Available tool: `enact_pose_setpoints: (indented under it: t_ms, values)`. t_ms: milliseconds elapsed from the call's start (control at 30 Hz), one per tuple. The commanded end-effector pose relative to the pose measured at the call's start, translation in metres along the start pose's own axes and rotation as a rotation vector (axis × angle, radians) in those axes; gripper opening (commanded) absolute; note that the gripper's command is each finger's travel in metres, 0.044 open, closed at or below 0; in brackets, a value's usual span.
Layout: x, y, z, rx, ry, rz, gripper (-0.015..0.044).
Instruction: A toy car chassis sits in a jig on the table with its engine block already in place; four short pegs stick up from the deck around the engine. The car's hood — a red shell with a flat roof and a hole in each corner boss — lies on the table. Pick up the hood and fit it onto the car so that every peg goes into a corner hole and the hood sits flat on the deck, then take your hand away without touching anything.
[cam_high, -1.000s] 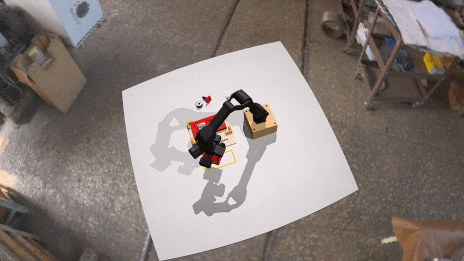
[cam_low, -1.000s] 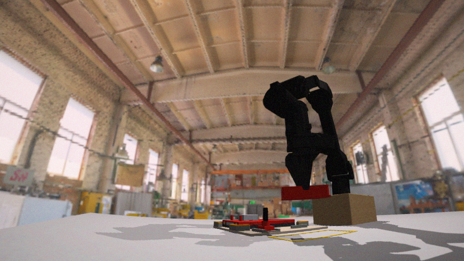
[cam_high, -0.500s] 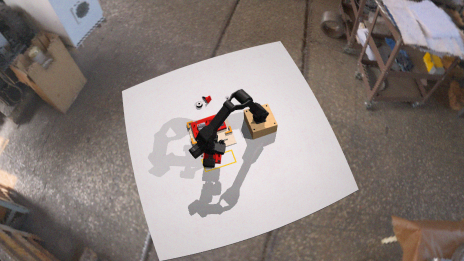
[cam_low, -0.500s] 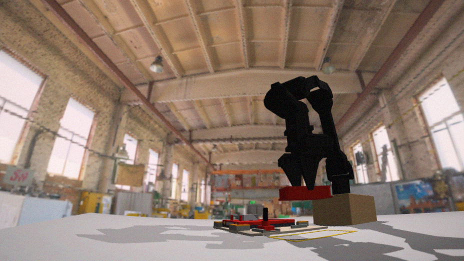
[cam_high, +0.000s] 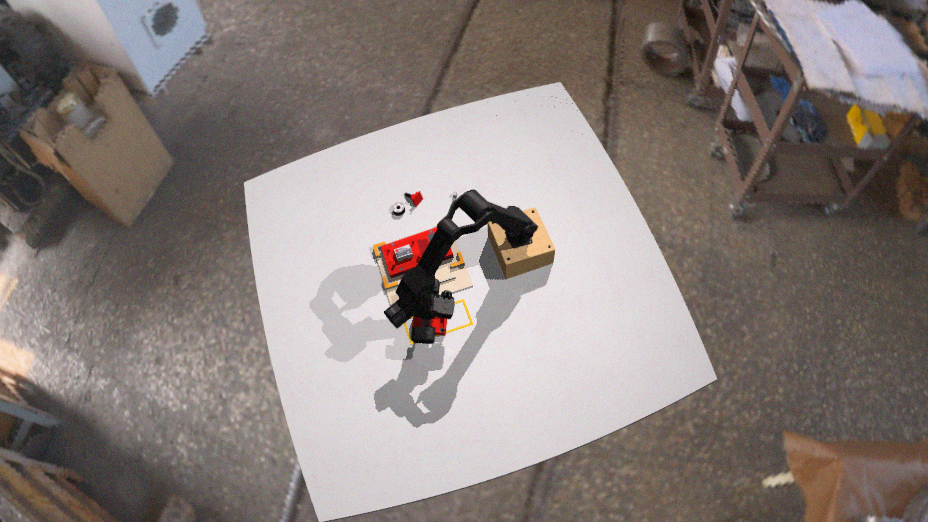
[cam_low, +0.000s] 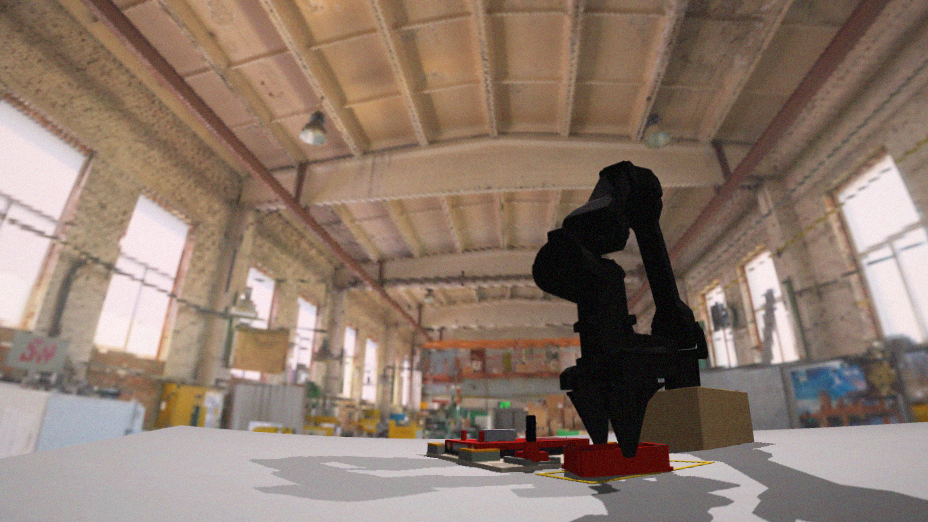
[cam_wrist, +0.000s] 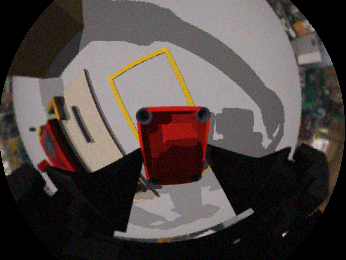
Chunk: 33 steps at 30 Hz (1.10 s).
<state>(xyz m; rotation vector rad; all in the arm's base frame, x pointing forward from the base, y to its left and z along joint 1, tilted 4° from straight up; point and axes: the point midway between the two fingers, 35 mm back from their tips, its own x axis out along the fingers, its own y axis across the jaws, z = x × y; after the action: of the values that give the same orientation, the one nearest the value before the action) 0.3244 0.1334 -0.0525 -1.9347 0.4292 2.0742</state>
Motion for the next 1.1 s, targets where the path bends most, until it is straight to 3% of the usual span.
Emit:
enact_pose_setpoints:
  t_ms: [0, 433, 567, 767, 1067]
  values:
    - [-0.002, 0.000, -0.001, 0.000, 0.002, -0.002, 0.0105]
    - [-0.002, 0.000, -0.001, 0.000, 0.002, -0.002, 0.0440]
    - [-0.016, -0.001, -0.001, 0.000, 0.005, -0.006, 0.0440]
    - [-0.079, 0.001, 0.001, 0.000, 0.019, -0.022, 0.0440]
    - [-0.075, -0.001, -0.001, 0.004, 0.026, -0.026, 0.0440]
